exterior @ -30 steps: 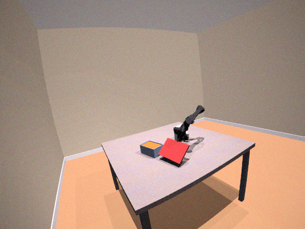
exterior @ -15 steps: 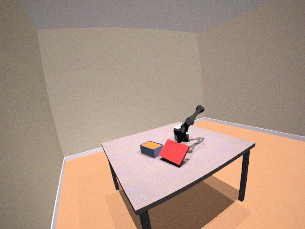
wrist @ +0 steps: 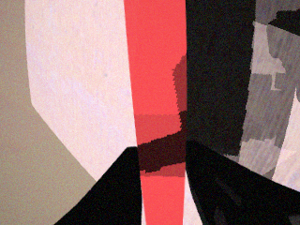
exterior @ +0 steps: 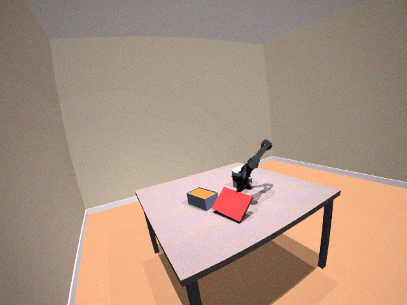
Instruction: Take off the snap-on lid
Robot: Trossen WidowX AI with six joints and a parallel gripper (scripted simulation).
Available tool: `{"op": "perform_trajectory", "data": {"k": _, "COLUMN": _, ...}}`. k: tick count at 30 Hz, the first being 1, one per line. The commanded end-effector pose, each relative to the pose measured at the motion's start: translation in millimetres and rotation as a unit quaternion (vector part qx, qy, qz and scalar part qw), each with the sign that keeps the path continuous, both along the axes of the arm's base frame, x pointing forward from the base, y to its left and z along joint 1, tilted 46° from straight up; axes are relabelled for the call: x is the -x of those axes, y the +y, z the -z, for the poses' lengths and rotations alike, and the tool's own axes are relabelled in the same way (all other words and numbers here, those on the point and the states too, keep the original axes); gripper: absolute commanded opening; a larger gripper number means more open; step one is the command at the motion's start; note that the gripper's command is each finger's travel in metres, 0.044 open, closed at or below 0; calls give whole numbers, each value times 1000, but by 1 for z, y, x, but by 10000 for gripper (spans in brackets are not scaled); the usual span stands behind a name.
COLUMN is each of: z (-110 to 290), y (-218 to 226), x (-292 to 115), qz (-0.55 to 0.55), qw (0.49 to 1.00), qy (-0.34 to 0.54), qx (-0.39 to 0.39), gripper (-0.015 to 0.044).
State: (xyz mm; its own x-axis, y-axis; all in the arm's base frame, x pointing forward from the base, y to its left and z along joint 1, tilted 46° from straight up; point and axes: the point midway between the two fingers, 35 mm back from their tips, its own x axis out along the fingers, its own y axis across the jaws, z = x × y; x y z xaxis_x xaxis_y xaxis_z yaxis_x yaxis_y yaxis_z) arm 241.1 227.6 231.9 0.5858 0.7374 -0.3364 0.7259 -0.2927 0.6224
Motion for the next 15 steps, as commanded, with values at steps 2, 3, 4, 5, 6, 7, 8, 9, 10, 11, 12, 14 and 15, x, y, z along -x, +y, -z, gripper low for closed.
{"op": "perform_trajectory", "data": {"k": 2, "z": 5, "y": 1, "x": -1, "qz": 6, "qw": 1000, "qy": 1, "qx": 0, "gripper": 0}}
{"op": "perform_trajectory", "data": {"k": 3, "z": 5, "y": 2, "x": -1, "qz": 6, "qw": 1000, "qy": 1, "qx": 0, "gripper": 0}}
{"op": "perform_trajectory", "data": {"k": 4, "z": 6, "y": 3, "x": 0, "qz": 6, "qw": 1000, "qy": 1, "qx": 0, "gripper": 0}}
{"op": "perform_trajectory", "data": {"k": 5, "z": 6, "y": 3, "x": 0, "qz": 6, "qw": 1000, "qy": 1, "qx": 0, "gripper": 0}}
{"op": "perform_trajectory", "data": {"k": 6, "z": 7, "y": 4, "x": 0, "qz": 6, "qw": 1000, "qy": 1, "qx": 0, "gripper": 0}}
{"op": "perform_trajectory", "data": {"k": 7, "z": 7, "y": 4, "x": 0, "qz": 6, "qw": 1000, "qy": 1, "qx": 0, "gripper": 0}}
{"op": "perform_trajectory", "data": {"k": 8, "z": 8, "y": 5, "x": 0, "qz": 6, "qw": 1000, "qy": 1, "qx": 0, "gripper": 0}}
{"op": "perform_trajectory", "data": {"k": 9, "z": 9, "y": 5, "x": 0, "qz": 6, "qw": 1000, "qy": 1, "qx": 0, "gripper": 0}}
{"op": "perform_trajectory", "data": {"k": 10, "z": 9, "y": 6, "x": 0, "qz": 6, "qw": 1000, "qy": 1, "qx": 0, "gripper": 0}}
{"op": "perform_trajectory", "data": {"k": 11, "z": 10, "y": 6, "x": 1, "qz": 6, "qw": 1000, "qy": 1, "qx": 0, "gripper": 0}}
{"op": "perform_trajectory", "data": {"k": 12, "z": 10, "y": 7, "x": 1, "qz": 6, "qw": 1000, "qy": 1, "qx": 0, "gripper": 0}}
{"op": "perform_trajectory", "data": {"k": 14, "z": 11, "y": 8, "x": 1, "qz": 6, "qw": 1000, "qy": 1, "qx": -1, "gripper": 0}}
{"op": "perform_trajectory", "data": {"k": 15, "z": 12, "y": 9, "x": 1, "qz": 6, "qw": 1000, "qy": 1, "qx": -1, "gripper": 0}}
